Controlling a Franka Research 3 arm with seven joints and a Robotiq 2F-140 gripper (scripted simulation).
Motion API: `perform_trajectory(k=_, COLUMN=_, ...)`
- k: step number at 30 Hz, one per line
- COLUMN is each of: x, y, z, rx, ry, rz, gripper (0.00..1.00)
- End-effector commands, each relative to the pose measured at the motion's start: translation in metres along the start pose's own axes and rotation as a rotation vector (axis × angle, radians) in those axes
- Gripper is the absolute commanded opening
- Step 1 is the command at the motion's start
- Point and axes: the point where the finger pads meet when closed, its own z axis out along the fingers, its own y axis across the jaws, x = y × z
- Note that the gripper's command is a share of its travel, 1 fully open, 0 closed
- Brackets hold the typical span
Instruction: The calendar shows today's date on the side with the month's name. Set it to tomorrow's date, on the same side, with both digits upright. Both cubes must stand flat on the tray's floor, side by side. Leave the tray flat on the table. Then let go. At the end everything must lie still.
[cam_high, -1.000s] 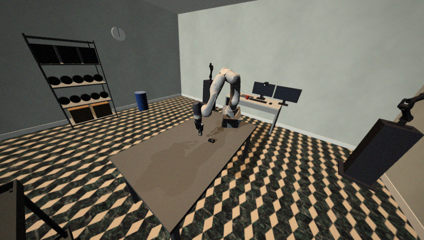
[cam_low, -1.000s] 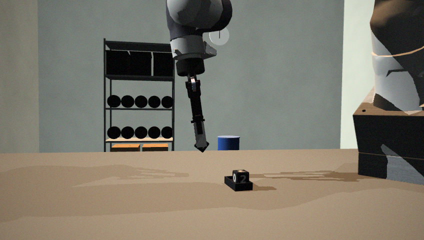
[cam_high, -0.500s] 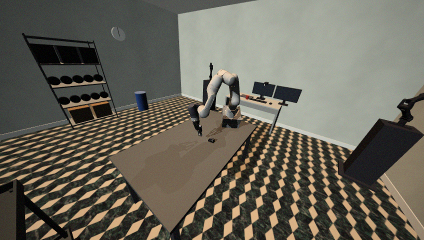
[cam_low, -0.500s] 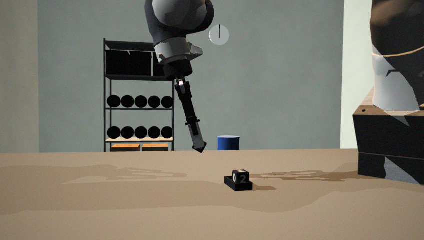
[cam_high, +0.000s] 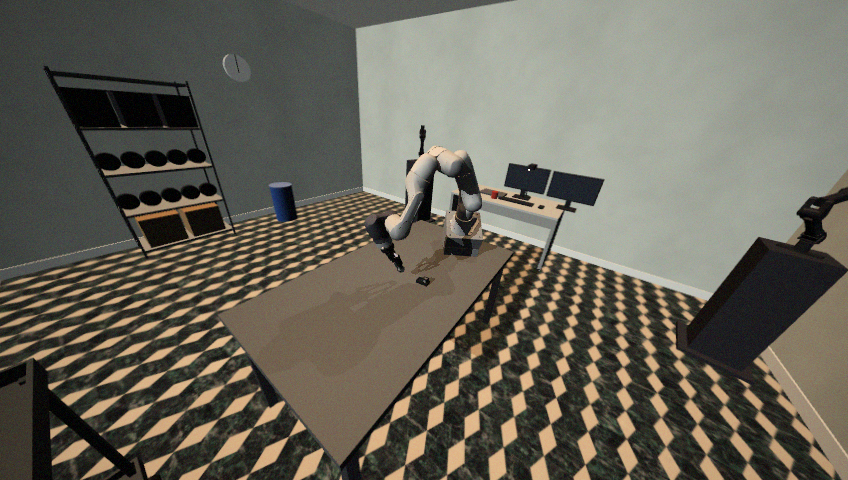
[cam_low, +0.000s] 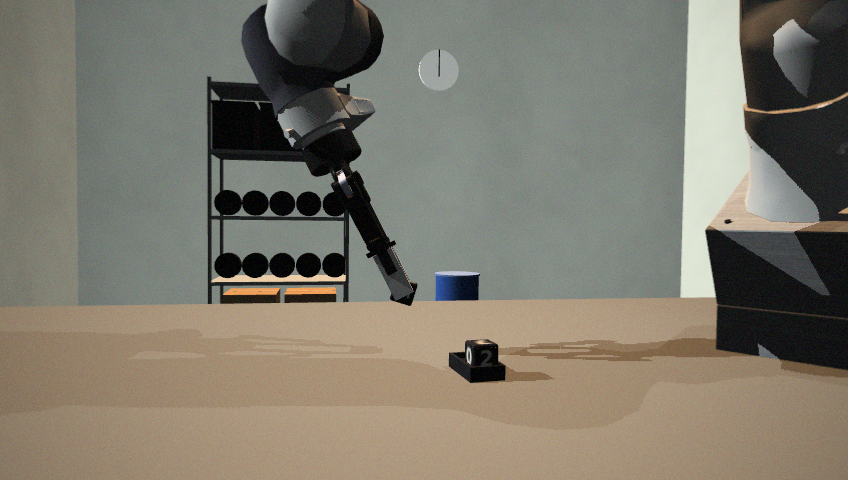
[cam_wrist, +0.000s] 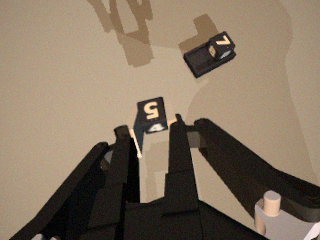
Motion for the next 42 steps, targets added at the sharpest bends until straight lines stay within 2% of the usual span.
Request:
perform_trajectory(k=1, x=0.0074, y=0.0022, z=0.0019, rx=-0.005, ry=0.047, rz=0.051, gripper=0.16)
perform_trajectory(k=5, x=0.0043, y=0.0048, z=0.0012, rx=-0.014, ry=0.102, rz=0.045, gripper=0.16)
perform_trajectory(k=14, x=0.0043, y=0.0018, z=0.0026, rx=-0.011, ry=0.286, rz=0.05, gripper=0.16)
perform_trajectory(k=42, x=0.0003, y=0.001, z=0.005, rx=-0.01, ry=0.297, rz=0.052, gripper=0.16)
